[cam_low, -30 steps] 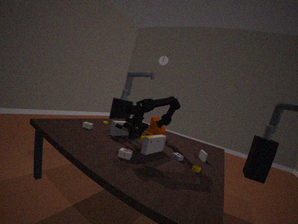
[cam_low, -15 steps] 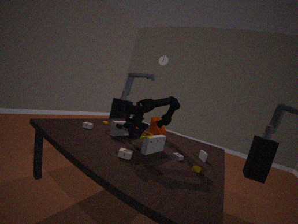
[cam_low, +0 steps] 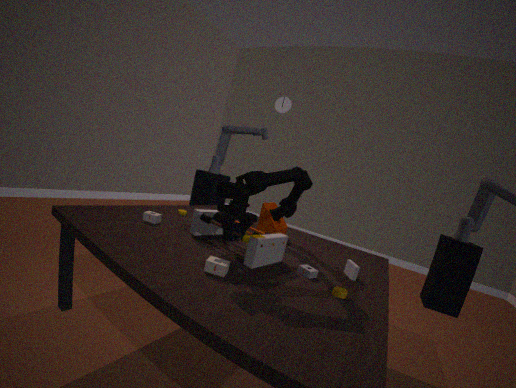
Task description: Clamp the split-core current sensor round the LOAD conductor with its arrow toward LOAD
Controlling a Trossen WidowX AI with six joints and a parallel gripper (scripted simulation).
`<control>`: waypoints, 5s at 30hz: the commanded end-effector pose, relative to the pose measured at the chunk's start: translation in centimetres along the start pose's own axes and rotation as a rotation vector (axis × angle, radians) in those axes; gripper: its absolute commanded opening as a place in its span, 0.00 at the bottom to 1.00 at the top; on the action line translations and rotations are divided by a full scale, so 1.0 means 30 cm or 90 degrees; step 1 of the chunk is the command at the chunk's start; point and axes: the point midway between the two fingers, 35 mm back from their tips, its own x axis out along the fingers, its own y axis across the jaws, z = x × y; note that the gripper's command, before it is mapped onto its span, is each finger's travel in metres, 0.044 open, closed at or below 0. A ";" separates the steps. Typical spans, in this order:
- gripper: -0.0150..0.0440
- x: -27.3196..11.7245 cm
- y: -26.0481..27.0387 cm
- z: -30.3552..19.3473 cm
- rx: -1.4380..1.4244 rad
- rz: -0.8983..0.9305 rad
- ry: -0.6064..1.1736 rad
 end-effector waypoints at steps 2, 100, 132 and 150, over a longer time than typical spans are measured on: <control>0.25 0.000 -0.001 0.000 0.001 0.000 0.000; 1.00 0.013 -0.054 0.035 0.031 -0.186 -0.005; 1.00 0.012 -0.054 0.035 0.031 -0.186 -0.005; 1.00 0.012 -0.054 0.035 0.031 -0.186 -0.005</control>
